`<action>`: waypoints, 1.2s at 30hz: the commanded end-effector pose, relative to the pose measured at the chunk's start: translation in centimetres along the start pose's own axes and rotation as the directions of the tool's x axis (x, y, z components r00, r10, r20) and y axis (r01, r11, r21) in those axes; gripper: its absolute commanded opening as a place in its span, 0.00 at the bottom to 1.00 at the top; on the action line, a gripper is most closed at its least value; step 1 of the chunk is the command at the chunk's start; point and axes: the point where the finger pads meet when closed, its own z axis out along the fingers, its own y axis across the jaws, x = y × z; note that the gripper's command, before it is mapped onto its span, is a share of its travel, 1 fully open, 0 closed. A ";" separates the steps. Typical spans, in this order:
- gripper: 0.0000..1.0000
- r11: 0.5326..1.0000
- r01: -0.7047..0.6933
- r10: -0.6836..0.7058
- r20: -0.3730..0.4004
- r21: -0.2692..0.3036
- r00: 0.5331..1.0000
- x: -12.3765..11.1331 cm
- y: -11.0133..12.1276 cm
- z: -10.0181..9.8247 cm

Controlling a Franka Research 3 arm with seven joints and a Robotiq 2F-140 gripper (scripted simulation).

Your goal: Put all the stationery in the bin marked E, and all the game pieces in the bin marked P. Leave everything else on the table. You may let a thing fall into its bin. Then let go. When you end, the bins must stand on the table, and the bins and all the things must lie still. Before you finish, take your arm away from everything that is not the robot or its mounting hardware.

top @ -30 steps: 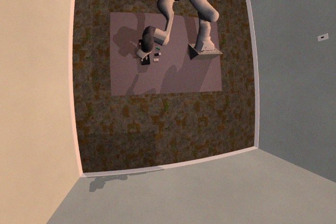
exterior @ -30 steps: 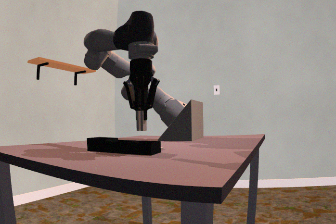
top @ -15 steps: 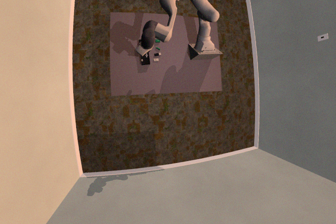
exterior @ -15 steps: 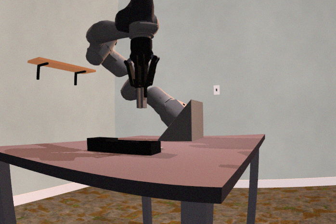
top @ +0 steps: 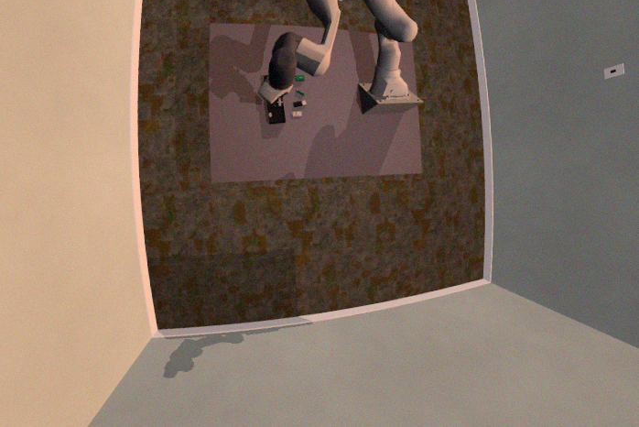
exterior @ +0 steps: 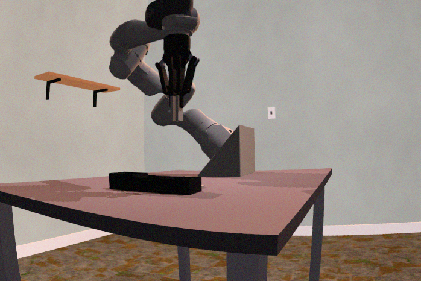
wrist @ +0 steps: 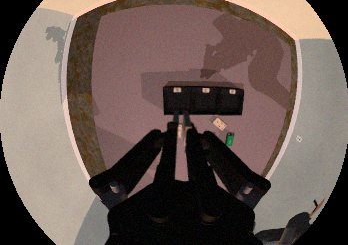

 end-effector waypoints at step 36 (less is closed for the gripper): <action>0.25 1.000 0.000 0.000 0.008 -0.005 1.000 -11.3 -0.6 11.9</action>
